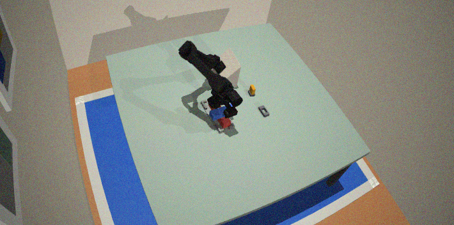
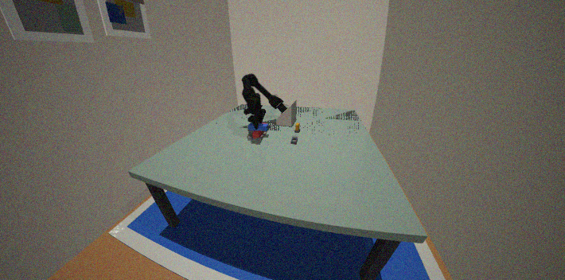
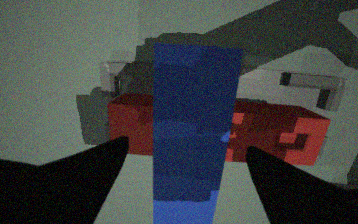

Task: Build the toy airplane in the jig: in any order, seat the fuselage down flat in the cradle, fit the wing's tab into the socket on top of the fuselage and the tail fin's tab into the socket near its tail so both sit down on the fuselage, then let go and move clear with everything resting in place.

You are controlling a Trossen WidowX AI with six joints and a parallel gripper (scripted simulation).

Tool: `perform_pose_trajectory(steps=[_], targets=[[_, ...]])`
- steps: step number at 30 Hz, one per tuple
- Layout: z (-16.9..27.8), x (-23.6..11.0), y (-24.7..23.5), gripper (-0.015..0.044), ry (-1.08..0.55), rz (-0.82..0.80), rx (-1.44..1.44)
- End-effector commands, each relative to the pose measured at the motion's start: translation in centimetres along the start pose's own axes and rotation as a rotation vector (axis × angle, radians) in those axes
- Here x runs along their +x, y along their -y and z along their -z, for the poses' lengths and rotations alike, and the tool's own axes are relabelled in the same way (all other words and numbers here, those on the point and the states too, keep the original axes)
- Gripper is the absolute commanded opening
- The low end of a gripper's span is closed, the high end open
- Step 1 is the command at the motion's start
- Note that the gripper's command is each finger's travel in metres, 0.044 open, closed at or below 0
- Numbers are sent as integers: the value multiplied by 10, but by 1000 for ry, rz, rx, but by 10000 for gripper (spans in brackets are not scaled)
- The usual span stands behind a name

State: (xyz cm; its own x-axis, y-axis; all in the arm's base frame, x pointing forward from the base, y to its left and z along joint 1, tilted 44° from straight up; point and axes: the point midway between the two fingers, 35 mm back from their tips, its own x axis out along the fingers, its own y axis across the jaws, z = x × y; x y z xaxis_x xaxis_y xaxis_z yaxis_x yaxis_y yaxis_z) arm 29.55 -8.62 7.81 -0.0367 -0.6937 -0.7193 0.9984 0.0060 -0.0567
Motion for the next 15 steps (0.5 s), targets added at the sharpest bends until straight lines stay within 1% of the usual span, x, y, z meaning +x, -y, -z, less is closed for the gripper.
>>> perform_pose_trajectory(steps=[1,4,5,9,11,15], targets=[[0,0,0,440,0,1,1],[0,-2,0,440,-1,0,1],[0,-9,-1,440,-2,0,0],[2,-64,-2,440,-3,-1,-3],[1,-83,0,440,0,0,-4],[2,-85,-5,440,0,0,-4]])
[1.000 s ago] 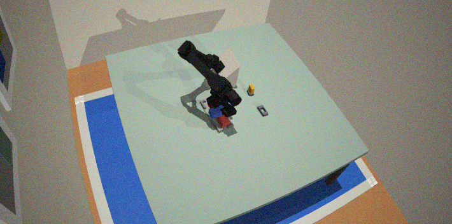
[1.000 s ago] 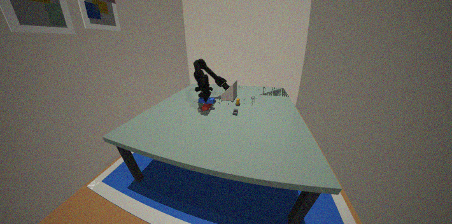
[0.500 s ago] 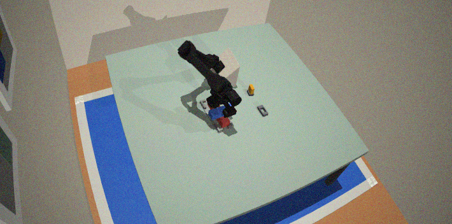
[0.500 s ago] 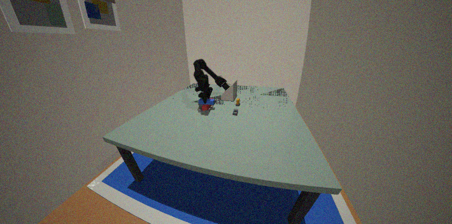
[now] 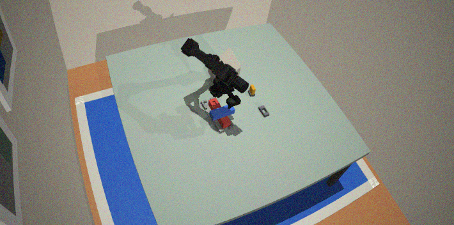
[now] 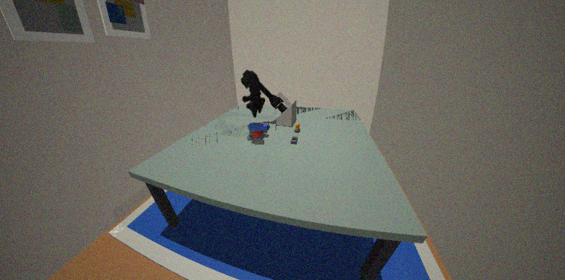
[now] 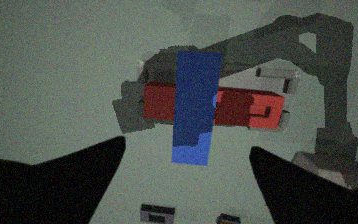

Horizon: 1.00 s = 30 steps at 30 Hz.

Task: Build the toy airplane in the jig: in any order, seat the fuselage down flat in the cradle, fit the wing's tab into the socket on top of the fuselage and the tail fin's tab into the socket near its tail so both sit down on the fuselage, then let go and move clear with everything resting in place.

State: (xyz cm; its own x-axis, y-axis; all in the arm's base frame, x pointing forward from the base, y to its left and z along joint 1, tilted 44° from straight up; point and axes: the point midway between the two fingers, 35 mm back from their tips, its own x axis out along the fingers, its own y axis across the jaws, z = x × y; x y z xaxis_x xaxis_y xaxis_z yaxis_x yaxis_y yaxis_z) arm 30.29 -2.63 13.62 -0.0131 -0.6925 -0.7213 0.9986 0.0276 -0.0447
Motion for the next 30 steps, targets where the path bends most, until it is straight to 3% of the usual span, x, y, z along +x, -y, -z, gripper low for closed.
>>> perform_pose_trajectory(steps=[1,4,17,30], targets=[[0,-1,0,440,1,23,3],[0,-1,0,440,-1,23,-144],[0,-2,-1,440,-15,20,-1364],[1,-2,-1,440,-16,19,-1382]])
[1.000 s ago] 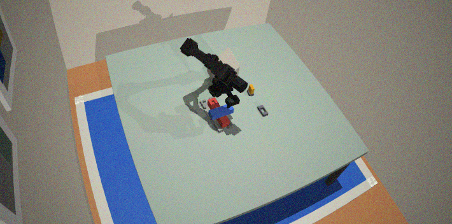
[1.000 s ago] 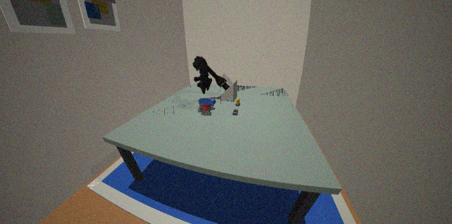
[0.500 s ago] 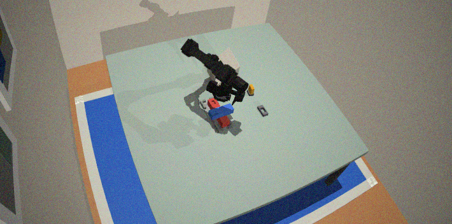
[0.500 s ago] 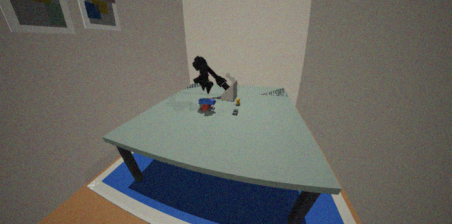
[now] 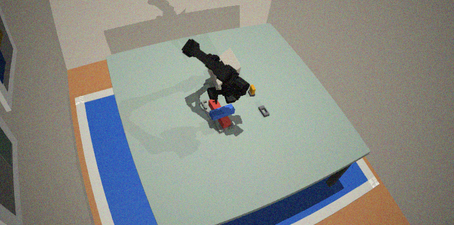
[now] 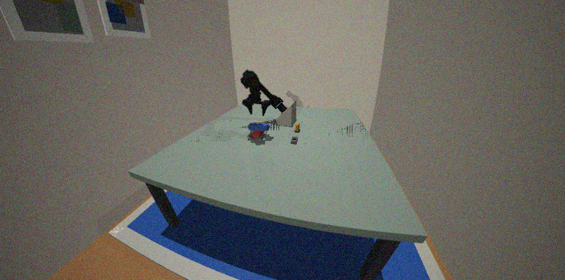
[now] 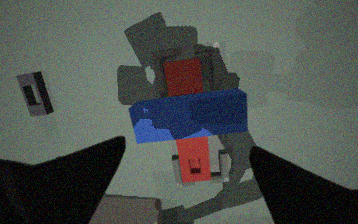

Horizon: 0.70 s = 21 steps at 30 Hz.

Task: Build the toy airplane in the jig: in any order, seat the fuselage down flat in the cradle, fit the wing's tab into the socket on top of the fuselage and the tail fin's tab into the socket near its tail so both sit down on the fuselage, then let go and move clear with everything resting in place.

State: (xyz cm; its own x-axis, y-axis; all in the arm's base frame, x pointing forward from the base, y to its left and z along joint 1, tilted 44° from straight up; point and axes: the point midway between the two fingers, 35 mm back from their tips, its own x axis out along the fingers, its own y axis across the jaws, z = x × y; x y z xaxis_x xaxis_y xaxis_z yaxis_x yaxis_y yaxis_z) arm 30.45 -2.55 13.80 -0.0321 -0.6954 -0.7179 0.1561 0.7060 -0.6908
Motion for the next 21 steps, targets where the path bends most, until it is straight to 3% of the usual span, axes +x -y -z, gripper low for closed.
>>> perform_pose_trajectory(steps=[1,10,17,21], targets=[[2,0,-6,440,-3,-5,-23],[43,-10,-119,440,5,-47,-113],[124,-6,-209,440,-9,-37,-50],[157,1,-231,440,-10,-17,-21]])
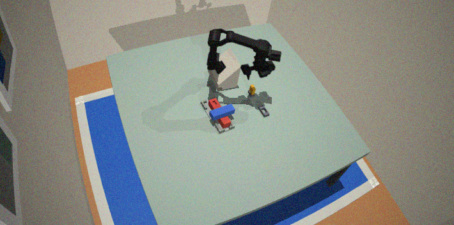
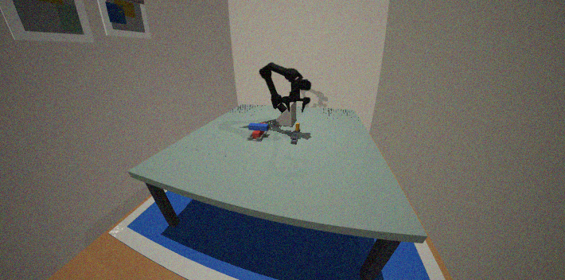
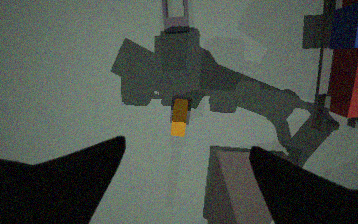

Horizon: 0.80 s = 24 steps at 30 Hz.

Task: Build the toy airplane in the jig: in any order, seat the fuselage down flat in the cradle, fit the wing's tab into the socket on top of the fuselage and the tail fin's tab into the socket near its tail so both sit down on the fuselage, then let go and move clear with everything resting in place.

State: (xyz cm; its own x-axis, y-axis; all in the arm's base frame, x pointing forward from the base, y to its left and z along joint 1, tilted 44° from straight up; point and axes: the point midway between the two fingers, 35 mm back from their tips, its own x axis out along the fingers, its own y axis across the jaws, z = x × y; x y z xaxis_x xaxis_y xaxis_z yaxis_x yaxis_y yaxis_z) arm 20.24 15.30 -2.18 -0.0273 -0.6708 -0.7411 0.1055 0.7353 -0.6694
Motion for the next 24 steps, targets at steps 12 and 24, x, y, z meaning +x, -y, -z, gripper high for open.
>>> perform_pose_trajectory(steps=[12,24], targets=[[19,65,-10,440,-9,18,32],[18,84,-9,440,-9,19,32]])
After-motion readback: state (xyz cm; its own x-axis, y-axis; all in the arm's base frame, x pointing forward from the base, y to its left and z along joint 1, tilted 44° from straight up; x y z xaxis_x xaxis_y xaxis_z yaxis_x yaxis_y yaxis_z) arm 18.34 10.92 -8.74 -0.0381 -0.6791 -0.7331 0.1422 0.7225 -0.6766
